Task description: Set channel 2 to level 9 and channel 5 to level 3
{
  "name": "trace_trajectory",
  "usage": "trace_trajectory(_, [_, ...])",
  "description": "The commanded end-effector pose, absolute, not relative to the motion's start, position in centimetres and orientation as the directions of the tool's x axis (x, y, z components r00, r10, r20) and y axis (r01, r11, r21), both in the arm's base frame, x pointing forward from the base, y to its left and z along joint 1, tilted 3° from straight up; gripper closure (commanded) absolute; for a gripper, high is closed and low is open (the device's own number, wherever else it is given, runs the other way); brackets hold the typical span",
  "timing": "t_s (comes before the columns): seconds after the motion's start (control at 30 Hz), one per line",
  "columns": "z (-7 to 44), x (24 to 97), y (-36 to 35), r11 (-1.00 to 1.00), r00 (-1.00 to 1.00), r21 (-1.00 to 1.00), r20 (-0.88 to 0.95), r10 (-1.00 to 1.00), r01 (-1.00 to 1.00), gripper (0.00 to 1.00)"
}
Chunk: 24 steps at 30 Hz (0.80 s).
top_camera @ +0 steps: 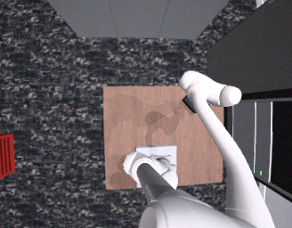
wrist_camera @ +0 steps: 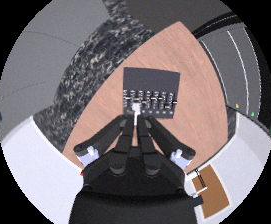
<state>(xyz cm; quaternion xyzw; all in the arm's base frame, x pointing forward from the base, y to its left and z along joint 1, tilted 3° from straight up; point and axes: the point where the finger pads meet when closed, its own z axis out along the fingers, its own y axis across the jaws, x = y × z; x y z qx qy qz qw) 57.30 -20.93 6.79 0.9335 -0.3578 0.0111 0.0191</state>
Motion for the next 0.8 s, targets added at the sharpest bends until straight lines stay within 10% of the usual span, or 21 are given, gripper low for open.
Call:
trace_trajectory(0.0, [6.7,57.3,-20.9,-0.743,0.744,0.028,0.034,-0.668,-0.669,0.9])
trace_trajectory(0.77, [5.7,57.3,-21.0,-0.743,0.744,0.028,0.034,-0.668,-0.669,0.9])
